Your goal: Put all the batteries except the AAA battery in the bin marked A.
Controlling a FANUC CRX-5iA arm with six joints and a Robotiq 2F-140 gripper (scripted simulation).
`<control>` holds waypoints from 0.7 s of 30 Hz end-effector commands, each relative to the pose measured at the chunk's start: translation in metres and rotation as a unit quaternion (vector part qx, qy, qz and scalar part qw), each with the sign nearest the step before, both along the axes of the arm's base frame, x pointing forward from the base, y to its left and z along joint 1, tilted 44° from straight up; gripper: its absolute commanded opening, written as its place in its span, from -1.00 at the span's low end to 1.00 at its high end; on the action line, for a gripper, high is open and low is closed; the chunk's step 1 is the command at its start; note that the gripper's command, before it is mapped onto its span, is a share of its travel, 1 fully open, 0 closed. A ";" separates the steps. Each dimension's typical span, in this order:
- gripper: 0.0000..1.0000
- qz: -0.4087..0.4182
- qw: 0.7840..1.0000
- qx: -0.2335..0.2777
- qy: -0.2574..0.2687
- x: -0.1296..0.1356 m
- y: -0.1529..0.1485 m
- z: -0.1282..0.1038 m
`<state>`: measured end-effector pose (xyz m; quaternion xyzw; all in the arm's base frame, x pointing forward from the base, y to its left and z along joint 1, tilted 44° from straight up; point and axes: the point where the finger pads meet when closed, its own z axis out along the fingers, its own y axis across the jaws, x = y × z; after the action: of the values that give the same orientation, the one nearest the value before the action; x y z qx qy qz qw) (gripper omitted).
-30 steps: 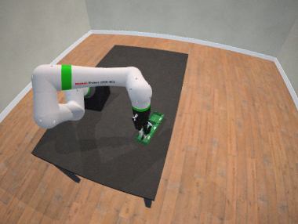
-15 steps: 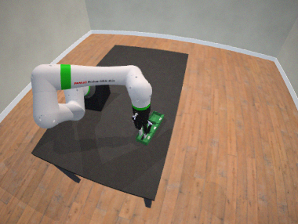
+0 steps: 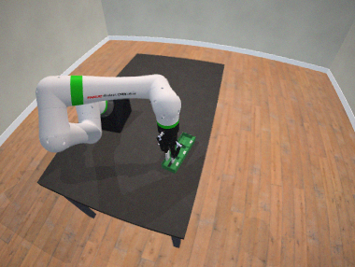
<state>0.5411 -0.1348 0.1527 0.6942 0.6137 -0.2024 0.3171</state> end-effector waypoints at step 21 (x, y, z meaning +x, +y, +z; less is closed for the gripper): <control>-0.65 -0.011 1.000 0.002 -0.011 -0.021 0.080 -0.047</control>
<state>0.5265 -0.0810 0.1279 0.7034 0.6034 -0.1980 0.3193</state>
